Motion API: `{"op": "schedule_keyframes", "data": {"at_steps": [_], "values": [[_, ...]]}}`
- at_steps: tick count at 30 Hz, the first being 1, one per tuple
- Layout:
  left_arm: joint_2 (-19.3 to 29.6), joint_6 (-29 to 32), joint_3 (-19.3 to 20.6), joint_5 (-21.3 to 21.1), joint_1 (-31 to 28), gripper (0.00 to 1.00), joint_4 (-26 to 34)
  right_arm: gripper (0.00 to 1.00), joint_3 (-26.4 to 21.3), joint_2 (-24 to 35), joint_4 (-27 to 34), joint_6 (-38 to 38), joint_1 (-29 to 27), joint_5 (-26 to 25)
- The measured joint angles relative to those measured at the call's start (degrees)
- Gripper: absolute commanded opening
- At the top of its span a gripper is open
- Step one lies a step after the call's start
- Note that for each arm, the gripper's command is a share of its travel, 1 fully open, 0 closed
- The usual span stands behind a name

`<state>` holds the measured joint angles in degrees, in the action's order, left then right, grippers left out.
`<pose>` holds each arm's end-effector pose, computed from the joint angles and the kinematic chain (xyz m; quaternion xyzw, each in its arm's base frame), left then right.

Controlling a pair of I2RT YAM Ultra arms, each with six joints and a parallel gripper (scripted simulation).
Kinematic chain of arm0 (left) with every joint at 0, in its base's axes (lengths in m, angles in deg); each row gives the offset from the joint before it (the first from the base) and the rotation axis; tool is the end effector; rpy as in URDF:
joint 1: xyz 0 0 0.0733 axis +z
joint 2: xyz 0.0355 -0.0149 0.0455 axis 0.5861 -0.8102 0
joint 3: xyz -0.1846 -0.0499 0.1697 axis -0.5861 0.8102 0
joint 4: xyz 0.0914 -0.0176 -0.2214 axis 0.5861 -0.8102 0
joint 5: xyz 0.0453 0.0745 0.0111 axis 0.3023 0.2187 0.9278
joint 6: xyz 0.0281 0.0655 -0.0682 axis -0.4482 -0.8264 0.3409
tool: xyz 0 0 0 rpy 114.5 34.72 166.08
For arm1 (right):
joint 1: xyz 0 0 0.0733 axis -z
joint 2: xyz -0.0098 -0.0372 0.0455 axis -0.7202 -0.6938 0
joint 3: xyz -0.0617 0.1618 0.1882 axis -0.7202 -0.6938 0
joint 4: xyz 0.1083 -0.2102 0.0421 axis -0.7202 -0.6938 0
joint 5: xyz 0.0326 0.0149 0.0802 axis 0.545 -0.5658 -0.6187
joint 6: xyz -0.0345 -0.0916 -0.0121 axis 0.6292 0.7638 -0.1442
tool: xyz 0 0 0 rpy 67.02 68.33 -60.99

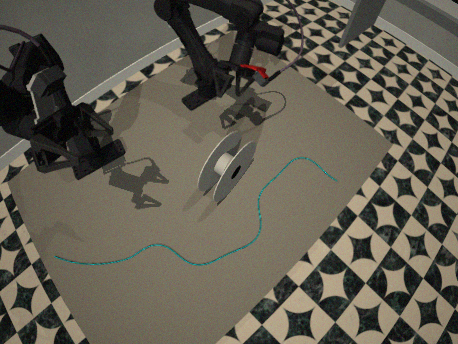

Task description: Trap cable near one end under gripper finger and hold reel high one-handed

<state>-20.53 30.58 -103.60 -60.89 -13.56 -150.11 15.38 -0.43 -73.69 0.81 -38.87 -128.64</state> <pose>0.1515 0.0048 0.2346 -0.0755 0.9456 -0.2989 0.1038 0.2053 0.0436 0.3914 -0.4159 0.6055 0.0914 0.6723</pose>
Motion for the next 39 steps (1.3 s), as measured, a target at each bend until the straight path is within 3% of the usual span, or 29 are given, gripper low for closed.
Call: {"op": "schedule_keyframes", "data": {"at_steps": [14,25,30,39], "values": [[1.31,2.58,-13.4,6.56,0.0,1.0,2.1,1.0,12.13,-1.38,-7.89,-5.9,0.0,8.07],[3.78,6.19,-32.92,15.89,0.0,1.0,6.05,1.0,29.22,-2.1,-19.08,-14.32,0.13,19.54],[4.2,7.34,-38.93,19.63,0.0,1.0,7.28,1.0,35.28,-2.97,-24.46,-17.42,0.2,24.13],[5.88,10.16,-53.64,27.56,0.0,1.0,10.43,1.0,48.98,-3.82,-35.1,-24.09,2.62,32.92]]}}
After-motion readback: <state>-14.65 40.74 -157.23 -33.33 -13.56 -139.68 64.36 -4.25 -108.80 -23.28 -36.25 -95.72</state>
